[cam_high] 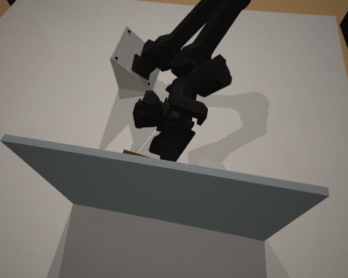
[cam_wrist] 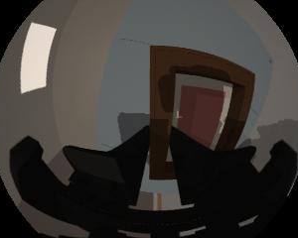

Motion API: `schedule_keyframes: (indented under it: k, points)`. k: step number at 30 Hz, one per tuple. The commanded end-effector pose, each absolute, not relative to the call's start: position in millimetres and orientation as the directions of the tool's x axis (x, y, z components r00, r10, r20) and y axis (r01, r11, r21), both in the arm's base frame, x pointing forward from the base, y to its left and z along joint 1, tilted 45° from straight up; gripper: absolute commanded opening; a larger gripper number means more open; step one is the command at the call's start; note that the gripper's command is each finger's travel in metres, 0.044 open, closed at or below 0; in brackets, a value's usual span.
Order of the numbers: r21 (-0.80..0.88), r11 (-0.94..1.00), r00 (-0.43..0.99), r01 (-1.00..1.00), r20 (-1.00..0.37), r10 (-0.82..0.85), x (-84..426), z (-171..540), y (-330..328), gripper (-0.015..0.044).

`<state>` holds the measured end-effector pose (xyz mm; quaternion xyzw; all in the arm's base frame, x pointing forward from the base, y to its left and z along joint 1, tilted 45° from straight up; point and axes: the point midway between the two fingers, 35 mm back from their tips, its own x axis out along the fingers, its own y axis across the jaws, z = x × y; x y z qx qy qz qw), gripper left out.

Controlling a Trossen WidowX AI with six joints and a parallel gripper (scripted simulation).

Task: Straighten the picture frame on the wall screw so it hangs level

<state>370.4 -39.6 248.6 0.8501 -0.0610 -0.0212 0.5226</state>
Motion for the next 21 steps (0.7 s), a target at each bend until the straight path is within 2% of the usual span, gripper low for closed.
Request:
schedule_keyframes:
  k: [1, 21]
  points:
    - [0.89, -0.447, 0.991, -0.088, 0.031, -0.133, 370.2, 249.0, -42.1, 0.0]
    - [0.89, -0.447, 0.991, -0.088, 0.031, -0.133, 369.7, 246.7, -46.3, 0.0]
